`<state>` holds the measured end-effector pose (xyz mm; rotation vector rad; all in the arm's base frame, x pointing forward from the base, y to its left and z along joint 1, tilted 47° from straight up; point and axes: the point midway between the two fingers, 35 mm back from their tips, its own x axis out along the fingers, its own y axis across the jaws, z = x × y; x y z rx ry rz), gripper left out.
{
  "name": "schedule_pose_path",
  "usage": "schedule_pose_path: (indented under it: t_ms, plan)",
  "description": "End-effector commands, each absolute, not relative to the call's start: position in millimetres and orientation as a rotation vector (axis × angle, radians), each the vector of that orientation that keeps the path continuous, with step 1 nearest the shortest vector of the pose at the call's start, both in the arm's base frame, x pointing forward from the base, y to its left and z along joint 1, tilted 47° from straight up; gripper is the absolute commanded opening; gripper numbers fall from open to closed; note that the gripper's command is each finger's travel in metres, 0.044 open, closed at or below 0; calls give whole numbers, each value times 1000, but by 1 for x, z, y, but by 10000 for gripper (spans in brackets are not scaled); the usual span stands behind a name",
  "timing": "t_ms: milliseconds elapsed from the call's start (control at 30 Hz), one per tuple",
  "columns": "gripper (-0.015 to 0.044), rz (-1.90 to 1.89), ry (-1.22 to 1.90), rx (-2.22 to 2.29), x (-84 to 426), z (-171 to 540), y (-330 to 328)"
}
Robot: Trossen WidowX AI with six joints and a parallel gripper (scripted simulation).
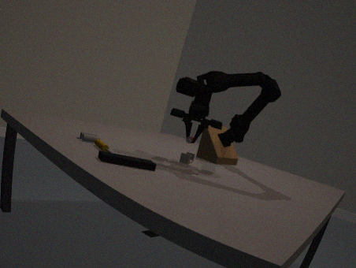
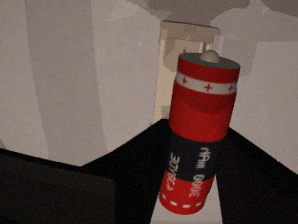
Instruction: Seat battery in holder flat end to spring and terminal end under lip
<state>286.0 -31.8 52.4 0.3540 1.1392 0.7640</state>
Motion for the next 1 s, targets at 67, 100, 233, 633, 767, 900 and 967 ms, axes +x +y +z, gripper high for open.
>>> schedule_pose_path:
  t_ms: [67, 100, 233, 633, 767, 900, 967]
  plan:
    - [72, 740, 1080, 382, 289, 44, -23]
    - [72, 735, 1070, 385, 290, 43, -22]
    - [72, 720, 1026, 397, 292, 39, -16]
    - [72, 687, 934, 419, 293, 33, -4]
    - [72, 681, 923, 423, 294, 32, -3]
    - [72, 671, 904, 429, 294, 29, -3]
    - [72, 666, 895, 432, 295, 28, -3]
